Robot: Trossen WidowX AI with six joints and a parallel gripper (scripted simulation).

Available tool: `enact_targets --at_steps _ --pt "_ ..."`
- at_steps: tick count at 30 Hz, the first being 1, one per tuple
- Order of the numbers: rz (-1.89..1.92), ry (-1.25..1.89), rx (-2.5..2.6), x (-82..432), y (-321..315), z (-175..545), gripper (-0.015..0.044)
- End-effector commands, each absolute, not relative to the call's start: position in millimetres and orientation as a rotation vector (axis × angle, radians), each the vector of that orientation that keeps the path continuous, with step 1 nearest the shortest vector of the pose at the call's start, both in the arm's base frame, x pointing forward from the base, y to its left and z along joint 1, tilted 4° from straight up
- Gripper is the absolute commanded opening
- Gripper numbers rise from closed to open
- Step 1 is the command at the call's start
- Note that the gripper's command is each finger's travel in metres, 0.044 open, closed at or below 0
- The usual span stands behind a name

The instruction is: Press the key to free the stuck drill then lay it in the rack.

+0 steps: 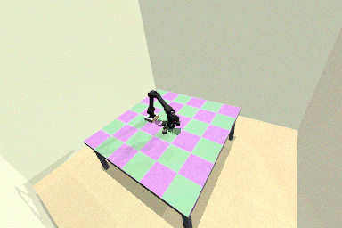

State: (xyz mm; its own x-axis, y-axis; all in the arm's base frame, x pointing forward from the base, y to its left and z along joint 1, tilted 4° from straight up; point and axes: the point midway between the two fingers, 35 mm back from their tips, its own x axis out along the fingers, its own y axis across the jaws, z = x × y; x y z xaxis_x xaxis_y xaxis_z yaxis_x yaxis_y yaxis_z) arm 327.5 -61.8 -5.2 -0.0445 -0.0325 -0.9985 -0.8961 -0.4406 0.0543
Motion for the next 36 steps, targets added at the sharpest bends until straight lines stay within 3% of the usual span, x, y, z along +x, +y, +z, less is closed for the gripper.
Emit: enact_targets --at_steps 1,36 --pt "1.571 1.009 -1.529 327 -63 -4 0.0" --pt "1.568 1.011 -1.532 348 -102 -5 0.0"
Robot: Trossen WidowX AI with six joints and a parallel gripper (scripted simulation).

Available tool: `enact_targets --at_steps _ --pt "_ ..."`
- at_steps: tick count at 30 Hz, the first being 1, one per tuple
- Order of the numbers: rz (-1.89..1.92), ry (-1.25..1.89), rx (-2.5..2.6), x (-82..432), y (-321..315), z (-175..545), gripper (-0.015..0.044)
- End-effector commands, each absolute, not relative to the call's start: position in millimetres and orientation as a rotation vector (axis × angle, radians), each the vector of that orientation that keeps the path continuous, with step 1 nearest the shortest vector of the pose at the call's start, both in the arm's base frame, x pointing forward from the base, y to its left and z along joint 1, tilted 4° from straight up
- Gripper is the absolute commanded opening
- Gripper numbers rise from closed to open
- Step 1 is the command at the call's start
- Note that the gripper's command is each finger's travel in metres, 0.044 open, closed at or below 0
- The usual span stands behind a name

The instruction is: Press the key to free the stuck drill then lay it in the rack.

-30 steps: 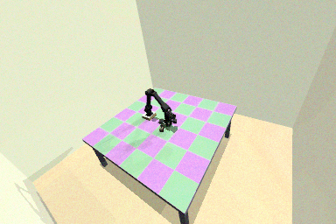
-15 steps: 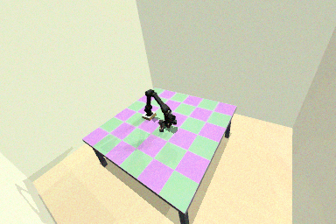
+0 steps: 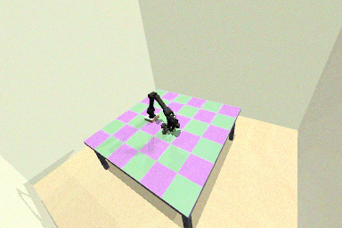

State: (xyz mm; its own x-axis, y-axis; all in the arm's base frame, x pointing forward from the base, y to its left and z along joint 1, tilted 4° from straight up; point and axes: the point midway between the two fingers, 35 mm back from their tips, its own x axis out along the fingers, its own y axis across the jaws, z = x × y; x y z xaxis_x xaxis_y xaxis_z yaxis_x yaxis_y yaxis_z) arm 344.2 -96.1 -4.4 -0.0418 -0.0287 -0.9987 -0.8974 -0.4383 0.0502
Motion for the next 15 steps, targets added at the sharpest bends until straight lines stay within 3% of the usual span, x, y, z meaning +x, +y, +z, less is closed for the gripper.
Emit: enact_targets --at_steps 1,15 --pt "1.568 1.011 -1.532 349 -103 -5 0.0" --pt "1.567 1.012 -1.534 357 -121 -5 0.0"
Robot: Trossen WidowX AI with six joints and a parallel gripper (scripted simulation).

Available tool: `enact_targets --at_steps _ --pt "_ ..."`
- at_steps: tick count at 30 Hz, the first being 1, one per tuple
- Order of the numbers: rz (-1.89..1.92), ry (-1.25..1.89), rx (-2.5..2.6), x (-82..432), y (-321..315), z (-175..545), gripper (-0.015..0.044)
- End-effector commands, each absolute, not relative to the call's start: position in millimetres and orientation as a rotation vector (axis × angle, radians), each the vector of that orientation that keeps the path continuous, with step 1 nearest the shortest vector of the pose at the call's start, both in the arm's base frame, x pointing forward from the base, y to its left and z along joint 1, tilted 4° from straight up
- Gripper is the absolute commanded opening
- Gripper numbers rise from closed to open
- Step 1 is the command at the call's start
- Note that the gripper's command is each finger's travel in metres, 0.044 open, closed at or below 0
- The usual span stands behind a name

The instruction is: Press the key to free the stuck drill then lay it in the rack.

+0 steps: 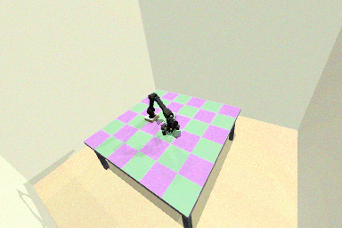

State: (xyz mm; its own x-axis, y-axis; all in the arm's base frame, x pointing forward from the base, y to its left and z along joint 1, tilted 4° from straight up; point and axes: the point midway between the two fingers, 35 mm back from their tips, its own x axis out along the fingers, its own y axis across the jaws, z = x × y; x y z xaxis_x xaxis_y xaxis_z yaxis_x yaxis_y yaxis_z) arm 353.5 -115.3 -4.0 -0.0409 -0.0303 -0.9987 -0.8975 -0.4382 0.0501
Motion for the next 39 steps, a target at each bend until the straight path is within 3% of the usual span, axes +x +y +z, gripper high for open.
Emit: enact_targets --at_steps 1,39 --pt "1.567 1.012 -1.534 358 -123 -5 0.0" --pt "1.567 1.012 -1.534 355 -118 7 0.0"
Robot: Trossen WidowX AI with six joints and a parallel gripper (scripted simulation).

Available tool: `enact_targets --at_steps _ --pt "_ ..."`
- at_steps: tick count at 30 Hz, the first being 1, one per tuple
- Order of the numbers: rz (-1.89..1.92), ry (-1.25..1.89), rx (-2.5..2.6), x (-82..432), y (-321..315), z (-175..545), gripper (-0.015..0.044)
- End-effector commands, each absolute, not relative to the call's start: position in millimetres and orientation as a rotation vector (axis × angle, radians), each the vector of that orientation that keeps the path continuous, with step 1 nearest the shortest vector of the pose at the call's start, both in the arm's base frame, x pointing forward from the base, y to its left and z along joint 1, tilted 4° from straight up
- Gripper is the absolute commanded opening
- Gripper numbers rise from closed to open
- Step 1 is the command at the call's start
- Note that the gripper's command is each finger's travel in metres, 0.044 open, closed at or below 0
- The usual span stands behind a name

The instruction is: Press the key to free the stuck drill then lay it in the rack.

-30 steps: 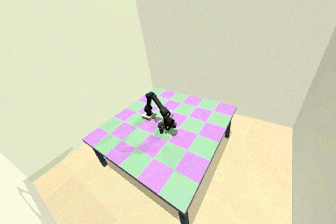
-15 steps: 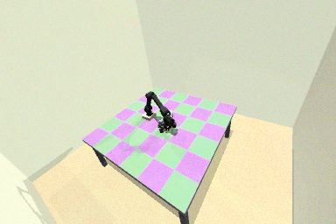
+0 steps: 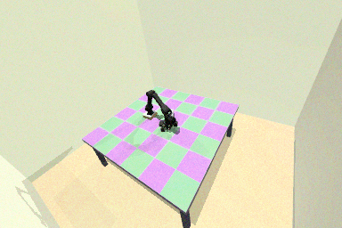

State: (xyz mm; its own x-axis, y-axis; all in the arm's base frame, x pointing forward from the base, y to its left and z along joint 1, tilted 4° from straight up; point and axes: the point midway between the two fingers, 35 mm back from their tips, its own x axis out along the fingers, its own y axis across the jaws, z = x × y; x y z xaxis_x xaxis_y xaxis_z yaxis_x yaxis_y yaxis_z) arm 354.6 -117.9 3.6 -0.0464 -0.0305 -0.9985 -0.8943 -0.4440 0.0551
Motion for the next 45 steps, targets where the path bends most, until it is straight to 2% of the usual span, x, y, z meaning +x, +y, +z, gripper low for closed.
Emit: enact_targets --at_steps 1,45 --pt "1.567 1.012 -1.534 354.8 -117.9 6.9 0.0" --pt "1.568 1.012 -1.533 352.5 -115.0 16.4 0.0"
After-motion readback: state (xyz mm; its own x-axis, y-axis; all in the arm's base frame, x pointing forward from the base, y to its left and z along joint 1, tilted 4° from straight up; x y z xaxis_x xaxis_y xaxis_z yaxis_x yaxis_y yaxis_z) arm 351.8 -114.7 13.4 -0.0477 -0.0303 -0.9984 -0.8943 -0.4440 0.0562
